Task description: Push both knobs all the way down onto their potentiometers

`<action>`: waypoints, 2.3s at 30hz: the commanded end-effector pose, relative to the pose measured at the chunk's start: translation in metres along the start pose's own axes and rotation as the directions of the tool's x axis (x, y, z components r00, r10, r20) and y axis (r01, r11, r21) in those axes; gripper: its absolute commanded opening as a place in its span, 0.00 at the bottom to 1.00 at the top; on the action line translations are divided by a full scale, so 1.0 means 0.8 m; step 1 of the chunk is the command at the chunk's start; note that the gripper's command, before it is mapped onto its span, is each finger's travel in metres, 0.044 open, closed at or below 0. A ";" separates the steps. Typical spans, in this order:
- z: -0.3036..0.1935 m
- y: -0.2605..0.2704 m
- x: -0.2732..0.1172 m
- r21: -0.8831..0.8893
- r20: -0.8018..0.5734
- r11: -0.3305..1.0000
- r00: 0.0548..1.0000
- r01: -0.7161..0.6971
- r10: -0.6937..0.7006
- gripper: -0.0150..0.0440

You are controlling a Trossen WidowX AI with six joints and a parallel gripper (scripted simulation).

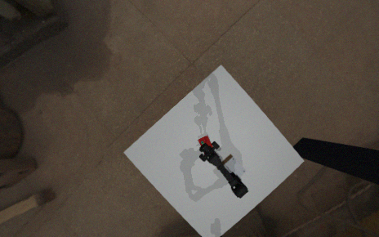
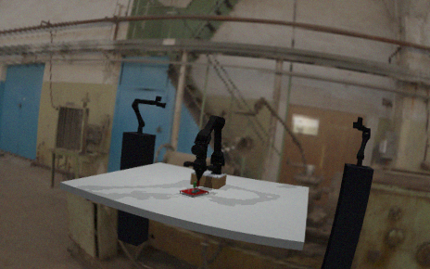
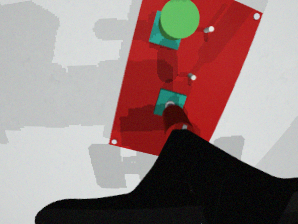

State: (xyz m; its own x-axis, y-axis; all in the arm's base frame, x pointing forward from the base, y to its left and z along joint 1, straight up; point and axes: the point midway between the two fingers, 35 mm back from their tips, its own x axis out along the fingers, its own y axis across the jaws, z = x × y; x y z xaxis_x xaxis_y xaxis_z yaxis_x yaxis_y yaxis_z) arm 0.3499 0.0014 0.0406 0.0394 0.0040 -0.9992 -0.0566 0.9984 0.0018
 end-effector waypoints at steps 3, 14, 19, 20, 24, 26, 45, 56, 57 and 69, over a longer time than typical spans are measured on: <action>0.002 -0.001 0.023 -0.005 -0.008 1.000 1.000 0.003 -0.003 0.25; 0.002 -0.001 0.031 -0.005 -0.008 1.000 1.000 0.003 -0.003 0.25; 0.002 -0.001 0.032 -0.005 -0.008 1.000 1.000 0.003 -0.003 0.25; 0.002 -0.001 0.032 -0.005 -0.008 1.000 1.000 0.003 -0.003 0.25; 0.002 -0.001 0.033 -0.005 -0.008 1.000 1.000 0.003 -0.003 0.25; 0.002 -0.001 0.036 -0.005 -0.008 1.000 1.000 0.003 -0.003 0.25; 0.002 -0.001 0.044 -0.005 -0.009 1.000 1.000 0.003 -0.003 0.25; 0.002 -0.001 0.047 -0.005 -0.009 1.000 1.000 0.003 -0.003 0.25; 0.002 -0.001 0.047 -0.005 -0.009 1.000 1.000 0.003 -0.003 0.25; 0.002 -0.001 0.048 -0.005 -0.009 1.000 1.000 0.003 -0.003 0.25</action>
State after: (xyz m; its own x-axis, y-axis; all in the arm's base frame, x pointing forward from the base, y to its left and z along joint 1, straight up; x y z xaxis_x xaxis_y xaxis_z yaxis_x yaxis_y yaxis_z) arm 0.3499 0.0014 0.0221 0.0458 0.0040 -0.9989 -0.0567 0.9984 0.0014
